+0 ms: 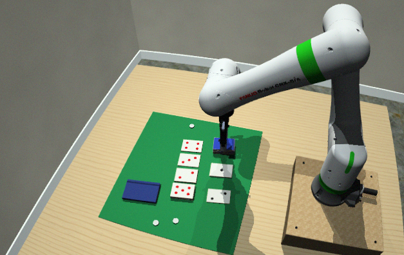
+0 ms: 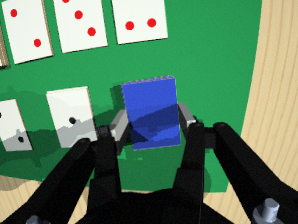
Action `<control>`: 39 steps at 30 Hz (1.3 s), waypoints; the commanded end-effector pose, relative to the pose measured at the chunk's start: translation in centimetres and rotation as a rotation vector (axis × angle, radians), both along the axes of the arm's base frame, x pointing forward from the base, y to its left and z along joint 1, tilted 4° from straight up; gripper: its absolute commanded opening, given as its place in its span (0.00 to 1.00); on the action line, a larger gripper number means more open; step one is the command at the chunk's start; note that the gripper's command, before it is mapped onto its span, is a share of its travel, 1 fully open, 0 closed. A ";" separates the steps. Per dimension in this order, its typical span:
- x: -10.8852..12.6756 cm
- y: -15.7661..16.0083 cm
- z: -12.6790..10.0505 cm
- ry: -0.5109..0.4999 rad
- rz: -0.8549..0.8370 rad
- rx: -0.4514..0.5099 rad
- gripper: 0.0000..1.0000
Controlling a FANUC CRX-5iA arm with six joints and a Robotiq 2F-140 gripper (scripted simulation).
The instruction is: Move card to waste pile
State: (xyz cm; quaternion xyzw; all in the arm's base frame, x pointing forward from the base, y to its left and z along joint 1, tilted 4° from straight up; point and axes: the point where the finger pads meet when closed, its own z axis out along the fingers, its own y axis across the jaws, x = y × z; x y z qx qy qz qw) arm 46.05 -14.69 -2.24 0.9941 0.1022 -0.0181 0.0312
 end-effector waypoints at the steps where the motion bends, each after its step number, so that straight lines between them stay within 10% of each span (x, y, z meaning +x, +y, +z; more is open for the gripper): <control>1: 0.0 0.0 0.0 0.000 0.000 0.000 0.43; 39: 0.1 0.2 3.6 0.000 0.000 0.000 0.43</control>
